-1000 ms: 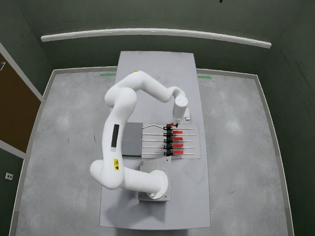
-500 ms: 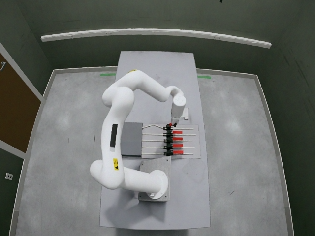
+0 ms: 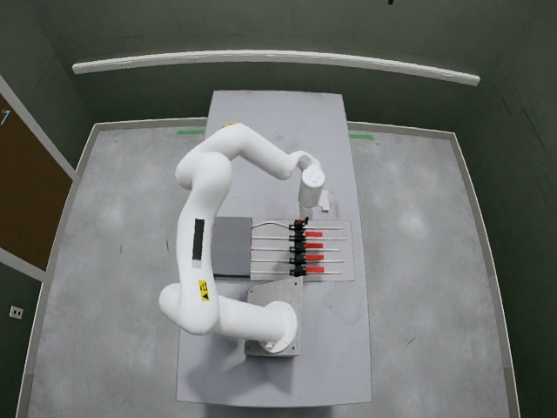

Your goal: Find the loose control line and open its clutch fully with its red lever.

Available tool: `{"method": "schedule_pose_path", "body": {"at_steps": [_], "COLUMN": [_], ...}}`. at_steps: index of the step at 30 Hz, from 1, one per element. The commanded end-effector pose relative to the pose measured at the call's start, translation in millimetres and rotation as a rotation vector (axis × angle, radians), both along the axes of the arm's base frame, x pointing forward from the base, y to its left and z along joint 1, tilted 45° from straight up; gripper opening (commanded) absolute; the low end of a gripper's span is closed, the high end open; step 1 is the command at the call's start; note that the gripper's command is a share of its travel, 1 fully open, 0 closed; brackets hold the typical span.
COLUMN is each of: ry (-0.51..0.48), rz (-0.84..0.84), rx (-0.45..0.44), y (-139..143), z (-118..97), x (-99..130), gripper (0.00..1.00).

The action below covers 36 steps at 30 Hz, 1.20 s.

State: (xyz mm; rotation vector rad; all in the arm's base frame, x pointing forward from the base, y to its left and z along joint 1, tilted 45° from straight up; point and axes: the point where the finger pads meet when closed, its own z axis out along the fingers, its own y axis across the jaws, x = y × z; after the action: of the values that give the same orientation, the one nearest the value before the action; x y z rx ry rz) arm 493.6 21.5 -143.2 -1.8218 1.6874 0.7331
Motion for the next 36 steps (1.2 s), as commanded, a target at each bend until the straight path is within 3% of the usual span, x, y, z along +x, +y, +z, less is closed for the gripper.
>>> {"method": "schedule_pose_path", "body": {"at_steps": [1,36], "ry": [0.0,0.0], "rz": [0.0,0.0], "rx": [0.001,0.001], "y": [3,30], "z": [4,27], "x": [0,-3], "gripper": [0.0,0.0]}}
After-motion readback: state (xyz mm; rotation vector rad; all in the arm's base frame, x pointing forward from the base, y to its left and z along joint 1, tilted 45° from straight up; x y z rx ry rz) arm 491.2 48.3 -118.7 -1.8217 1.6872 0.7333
